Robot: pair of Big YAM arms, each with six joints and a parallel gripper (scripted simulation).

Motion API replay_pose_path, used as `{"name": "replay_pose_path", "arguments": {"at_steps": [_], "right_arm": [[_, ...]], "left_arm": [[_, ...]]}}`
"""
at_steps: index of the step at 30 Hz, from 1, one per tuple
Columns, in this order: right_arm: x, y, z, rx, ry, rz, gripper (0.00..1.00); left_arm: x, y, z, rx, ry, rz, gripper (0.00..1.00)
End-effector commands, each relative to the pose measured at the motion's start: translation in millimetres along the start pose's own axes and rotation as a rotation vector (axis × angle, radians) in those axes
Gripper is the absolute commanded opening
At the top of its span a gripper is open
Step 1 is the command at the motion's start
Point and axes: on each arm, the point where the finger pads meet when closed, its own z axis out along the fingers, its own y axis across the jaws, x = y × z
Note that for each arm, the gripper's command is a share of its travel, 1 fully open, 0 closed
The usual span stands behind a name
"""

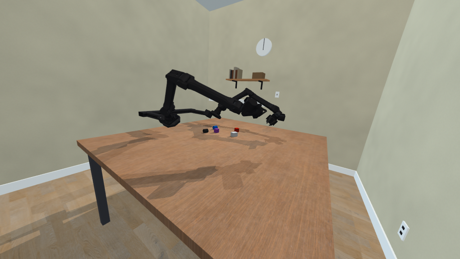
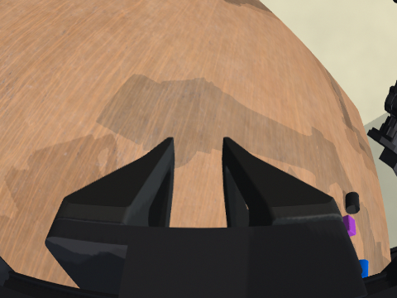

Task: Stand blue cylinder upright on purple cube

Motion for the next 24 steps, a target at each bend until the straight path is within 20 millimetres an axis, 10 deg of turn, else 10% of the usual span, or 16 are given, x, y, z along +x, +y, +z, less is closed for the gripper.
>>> {"name": "replay_pose_path", "arguments": {"at_steps": [1, 18, 24], "right_arm": [[-7, -7, 0, 0.008, -0.007, -0.01, 0.0], [-7, -7, 0, 0.008, -0.007, -0.01, 0.0], [-35, 10, -7, 0.004, -0.002, 0.025, 0.69]], "left_arm": [[-7, -3, -3, -0.004, -0.005, 0.012, 0.27], [-7, -3, -3, -0.004, -0.005, 0.012, 0.27], [-11, -27, 1, -0.022, -0.003, 0.026, 0.95]]}}
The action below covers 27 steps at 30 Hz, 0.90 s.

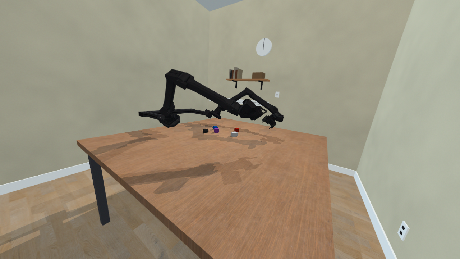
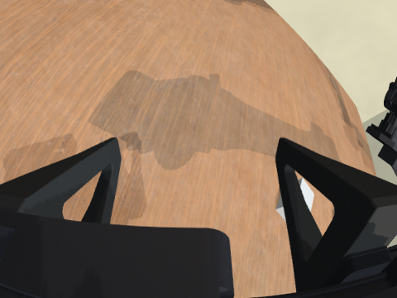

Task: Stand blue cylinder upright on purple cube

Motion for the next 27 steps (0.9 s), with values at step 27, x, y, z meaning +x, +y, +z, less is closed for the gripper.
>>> {"name": "replay_pose_path", "arguments": {"at_steps": [27], "right_arm": [[-138, 401, -176, -0.148, 0.666, 0.565, 1.0]], "left_arm": [[166, -296, 33, -0.413, 0.167, 0.096, 1.0]]}}
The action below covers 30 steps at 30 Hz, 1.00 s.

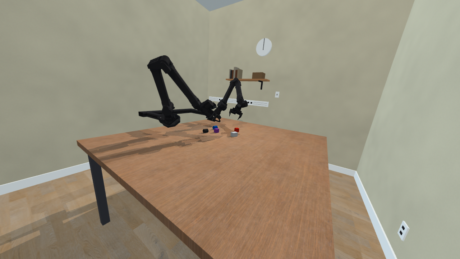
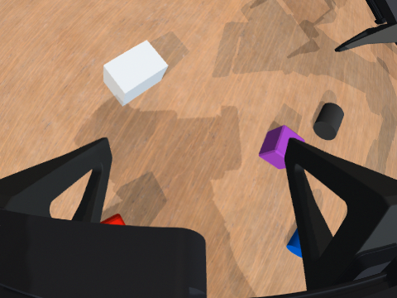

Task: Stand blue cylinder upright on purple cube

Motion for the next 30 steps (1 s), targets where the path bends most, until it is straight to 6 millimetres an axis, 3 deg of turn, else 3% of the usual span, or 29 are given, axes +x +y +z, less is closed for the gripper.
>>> {"name": "replay_pose_path", "arguments": {"at_steps": [1, 3, 6, 10, 11, 13, 14, 18, 22, 23, 30], "right_arm": [[-15, 6, 2, 0.048, 0.001, 0.168, 1.0], [12, 48, -8, 0.029, 0.084, 0.197, 1.0], [31, 85, -16, 0.026, 0.157, 0.224, 1.0], [36, 112, -19, 0.028, 0.206, 0.244, 1.0], [39, 118, -20, 0.027, 0.217, 0.246, 1.0], [43, 129, -22, 0.024, 0.236, 0.246, 1.0], [45, 133, -23, 0.023, 0.244, 0.246, 1.0], [41, 136, -26, 0.027, 0.237, 0.252, 1.0], [53, 152, -26, 0.016, 0.276, 0.228, 1.0], [54, 153, -26, 0.015, 0.278, 0.224, 1.0], [51, 147, -27, 0.021, 0.27, 0.227, 1.0]], "left_arm": [[-11, -15, -10, -0.085, -0.035, -0.054, 1.0], [9, -53, -12, -0.13, -0.007, -0.059, 1.0], [39, -95, -15, -0.189, 0.039, -0.072, 1.0], [65, -130, -19, -0.251, 0.084, -0.069, 1.0], [58, -136, -21, -0.266, 0.072, -0.064, 1.0], [66, -152, -20, -0.283, 0.092, -0.043, 1.0], [77, -160, -16, -0.29, 0.129, -0.027, 1.0], [82, -170, -18, -0.309, 0.136, -0.012, 1.0], [91, -188, -21, -0.345, 0.15, 0.02, 1.0], [81, -193, -22, -0.348, 0.133, 0.02, 1.0], [84, -209, -26, -0.372, 0.136, 0.053, 1.0]]}}
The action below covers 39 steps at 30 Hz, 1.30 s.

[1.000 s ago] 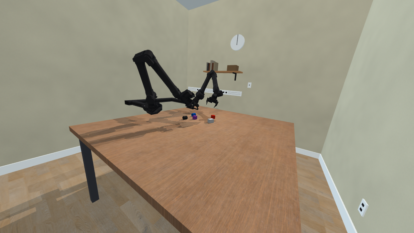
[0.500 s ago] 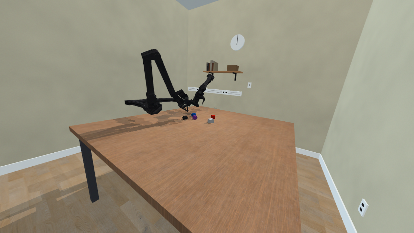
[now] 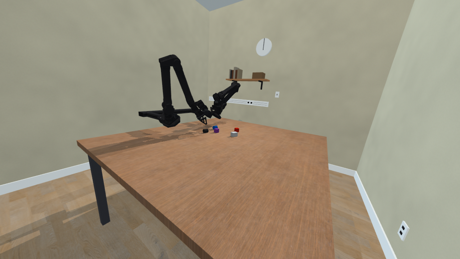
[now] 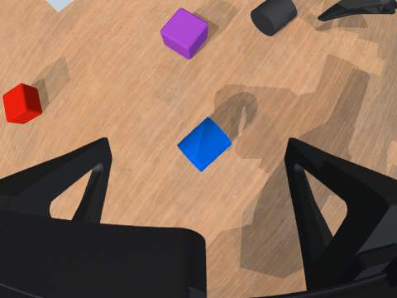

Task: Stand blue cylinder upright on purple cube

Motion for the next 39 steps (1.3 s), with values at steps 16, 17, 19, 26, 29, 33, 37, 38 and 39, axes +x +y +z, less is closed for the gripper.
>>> {"name": "replay_pose_path", "arguments": {"at_steps": [16, 17, 19, 26, 29, 33, 37, 38, 39], "right_arm": [[-8, -1, 0, 0.003, -0.011, 0.023, 1.0], [-8, -1, 0, 0.003, -0.011, 0.023, 1.0], [-8, -1, 0, 0.003, -0.011, 0.023, 1.0], [-8, -1, 0, 0.003, -0.011, 0.023, 1.0], [-8, -1, 0, 0.003, -0.011, 0.023, 1.0], [-8, -1, 0, 0.003, -0.011, 0.023, 1.0], [-8, -1, 0, 0.003, -0.011, 0.023, 1.0], [-8, -1, 0, 0.003, -0.011, 0.023, 1.0], [-8, -1, 0, 0.003, -0.011, 0.023, 1.0]], "left_arm": [[-24, -8, -10, -0.008, -0.027, -0.043, 1.0], [-25, -9, -10, -0.006, -0.033, -0.065, 1.0], [-12, -10, -5, -0.014, -0.019, -0.09, 1.0], [-6, -12, 5, -0.068, -0.017, -0.256, 1.0], [-11, -16, 15, -0.139, -0.037, -0.397, 1.0], [0, -17, 28, -0.229, -0.033, -0.504, 1.0], [9, -16, 36, -0.293, -0.027, -0.564, 1.0], [9, -16, 36, -0.293, -0.027, -0.564, 1.0], [10, -16, 39, -0.31, -0.028, -0.589, 1.0]]}}
